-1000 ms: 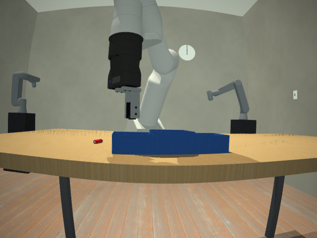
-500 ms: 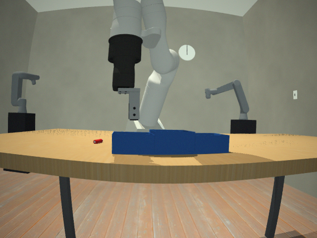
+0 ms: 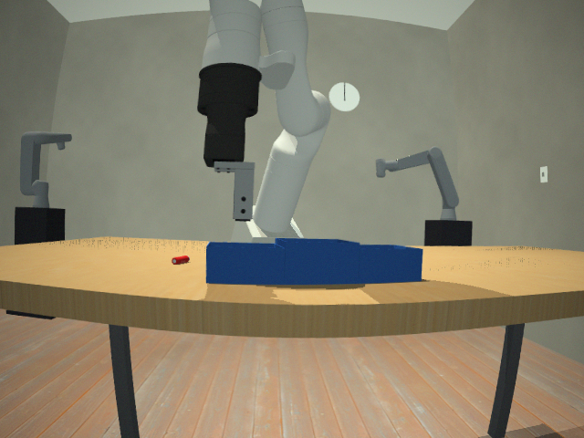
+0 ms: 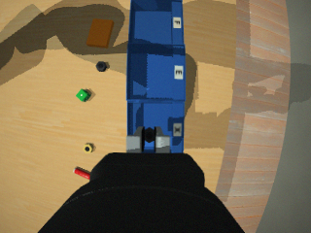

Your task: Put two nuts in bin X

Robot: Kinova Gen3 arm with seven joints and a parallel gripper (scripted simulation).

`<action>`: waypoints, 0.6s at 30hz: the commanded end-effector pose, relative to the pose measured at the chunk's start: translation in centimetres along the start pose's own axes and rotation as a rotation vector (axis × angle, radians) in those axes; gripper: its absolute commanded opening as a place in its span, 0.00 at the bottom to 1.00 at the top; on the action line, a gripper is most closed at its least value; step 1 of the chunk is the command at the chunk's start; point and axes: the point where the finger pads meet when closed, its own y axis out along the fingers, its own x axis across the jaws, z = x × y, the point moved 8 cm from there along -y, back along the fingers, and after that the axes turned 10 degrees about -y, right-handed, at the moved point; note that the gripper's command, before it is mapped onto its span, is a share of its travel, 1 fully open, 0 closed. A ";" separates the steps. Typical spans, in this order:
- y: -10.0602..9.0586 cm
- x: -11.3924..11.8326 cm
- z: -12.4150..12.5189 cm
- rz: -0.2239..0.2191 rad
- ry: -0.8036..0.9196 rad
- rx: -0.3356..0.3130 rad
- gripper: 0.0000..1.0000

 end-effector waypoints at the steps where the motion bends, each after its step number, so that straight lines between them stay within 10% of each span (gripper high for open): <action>1: 0.0 0.1 0.1 -0.005 0.006 -0.002 0.34; 18: 3.1 0.0 0.0 0.000 0.002 -0.006 0.34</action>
